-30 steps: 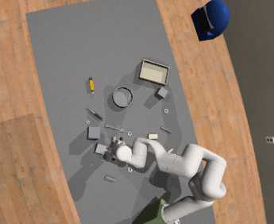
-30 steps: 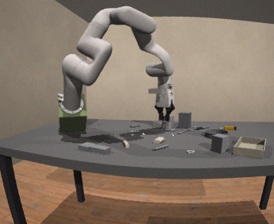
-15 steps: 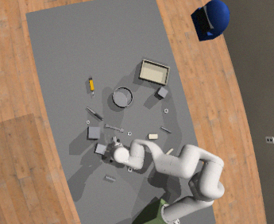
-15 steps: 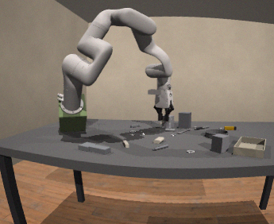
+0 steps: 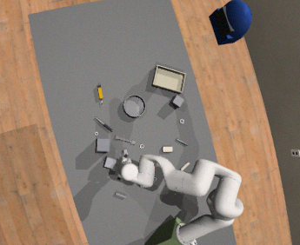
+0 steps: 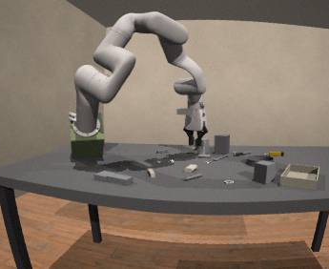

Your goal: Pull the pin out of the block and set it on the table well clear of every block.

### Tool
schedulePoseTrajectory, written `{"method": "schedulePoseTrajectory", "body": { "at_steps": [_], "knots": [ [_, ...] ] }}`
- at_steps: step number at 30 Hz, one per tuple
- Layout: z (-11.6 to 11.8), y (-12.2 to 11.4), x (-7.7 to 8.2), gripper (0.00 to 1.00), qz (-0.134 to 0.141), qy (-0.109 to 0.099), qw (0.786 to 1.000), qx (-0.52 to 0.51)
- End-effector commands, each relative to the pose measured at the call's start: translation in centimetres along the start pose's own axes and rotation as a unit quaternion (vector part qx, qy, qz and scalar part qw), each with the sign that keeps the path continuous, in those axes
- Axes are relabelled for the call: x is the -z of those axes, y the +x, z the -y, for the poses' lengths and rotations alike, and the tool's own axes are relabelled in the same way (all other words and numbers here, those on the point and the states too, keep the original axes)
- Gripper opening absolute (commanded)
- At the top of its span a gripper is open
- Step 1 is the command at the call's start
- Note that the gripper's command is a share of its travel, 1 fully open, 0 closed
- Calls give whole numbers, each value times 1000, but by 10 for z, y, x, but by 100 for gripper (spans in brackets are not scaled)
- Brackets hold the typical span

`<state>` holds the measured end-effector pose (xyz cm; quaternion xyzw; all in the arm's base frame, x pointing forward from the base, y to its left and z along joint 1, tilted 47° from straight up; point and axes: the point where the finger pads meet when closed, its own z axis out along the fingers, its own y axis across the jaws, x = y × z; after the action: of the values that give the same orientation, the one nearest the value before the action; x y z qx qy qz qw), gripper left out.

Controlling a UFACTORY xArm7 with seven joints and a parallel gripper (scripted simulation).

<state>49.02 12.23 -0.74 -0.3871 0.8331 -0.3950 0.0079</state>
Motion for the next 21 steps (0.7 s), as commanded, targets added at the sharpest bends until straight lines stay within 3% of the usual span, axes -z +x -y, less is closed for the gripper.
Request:
{"method": "schedulePoseTrajectory", "body": {
  "at_steps": [1,12,21],
  "knots": [
    [-2,-4,1,43,3,1,1000,2],
    [-3,-5,0,43,3,2,1000,4],
    [-3,-5,-10,43,3,2,1000,5]
  ]
}}
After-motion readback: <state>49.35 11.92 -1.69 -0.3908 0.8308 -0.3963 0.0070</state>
